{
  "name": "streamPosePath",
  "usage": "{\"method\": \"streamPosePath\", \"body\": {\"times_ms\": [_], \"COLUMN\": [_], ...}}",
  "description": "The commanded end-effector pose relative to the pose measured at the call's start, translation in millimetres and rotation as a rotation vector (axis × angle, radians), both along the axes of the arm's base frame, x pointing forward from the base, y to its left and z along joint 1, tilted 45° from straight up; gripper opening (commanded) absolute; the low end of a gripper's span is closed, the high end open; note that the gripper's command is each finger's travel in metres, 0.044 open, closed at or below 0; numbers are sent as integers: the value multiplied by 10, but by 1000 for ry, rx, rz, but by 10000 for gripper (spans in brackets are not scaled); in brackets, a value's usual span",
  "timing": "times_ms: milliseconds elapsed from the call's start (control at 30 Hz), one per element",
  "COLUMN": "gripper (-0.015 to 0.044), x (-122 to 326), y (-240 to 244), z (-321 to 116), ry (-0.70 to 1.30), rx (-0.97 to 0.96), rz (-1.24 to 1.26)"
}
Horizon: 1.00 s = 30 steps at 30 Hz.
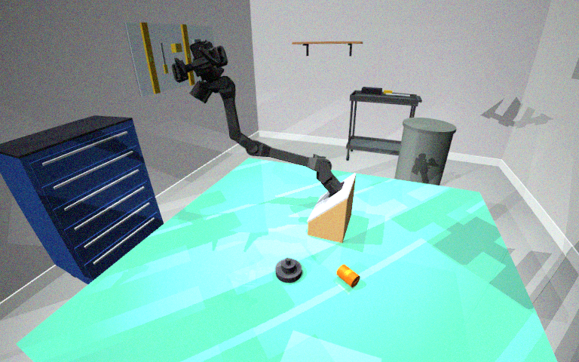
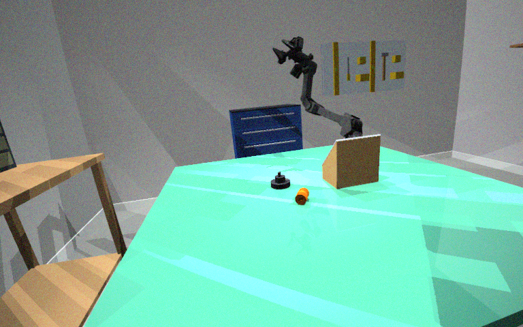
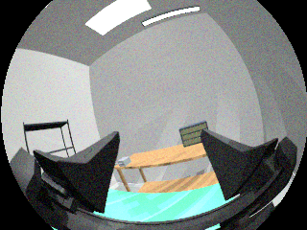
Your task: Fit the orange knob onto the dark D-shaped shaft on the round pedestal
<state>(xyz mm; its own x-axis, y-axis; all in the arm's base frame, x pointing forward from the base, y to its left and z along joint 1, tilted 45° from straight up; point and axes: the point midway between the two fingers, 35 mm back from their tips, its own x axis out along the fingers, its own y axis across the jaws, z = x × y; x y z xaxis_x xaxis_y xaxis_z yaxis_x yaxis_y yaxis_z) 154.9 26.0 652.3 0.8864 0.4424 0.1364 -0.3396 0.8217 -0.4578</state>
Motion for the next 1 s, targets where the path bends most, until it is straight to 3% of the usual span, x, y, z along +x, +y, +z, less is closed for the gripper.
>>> {"method": "streamPosePath", "body": {"times_ms": [0, 100, 367, 433, 633, 967], "gripper": [426, 440, 440, 440, 440, 440], "x": [-26, -320, -527, -526, -295, 568], "y": [39, 644, 1505, 1954, 2786, 3596], "z": [10, 75, -29, -192, -722, -1941], "ry": [-8, -119, -262, -306, -335, -257], "rx": [-6, -95, -195, -273, -460, -749], "rz": [-7, -94, -142, -159, -186, -208]}}
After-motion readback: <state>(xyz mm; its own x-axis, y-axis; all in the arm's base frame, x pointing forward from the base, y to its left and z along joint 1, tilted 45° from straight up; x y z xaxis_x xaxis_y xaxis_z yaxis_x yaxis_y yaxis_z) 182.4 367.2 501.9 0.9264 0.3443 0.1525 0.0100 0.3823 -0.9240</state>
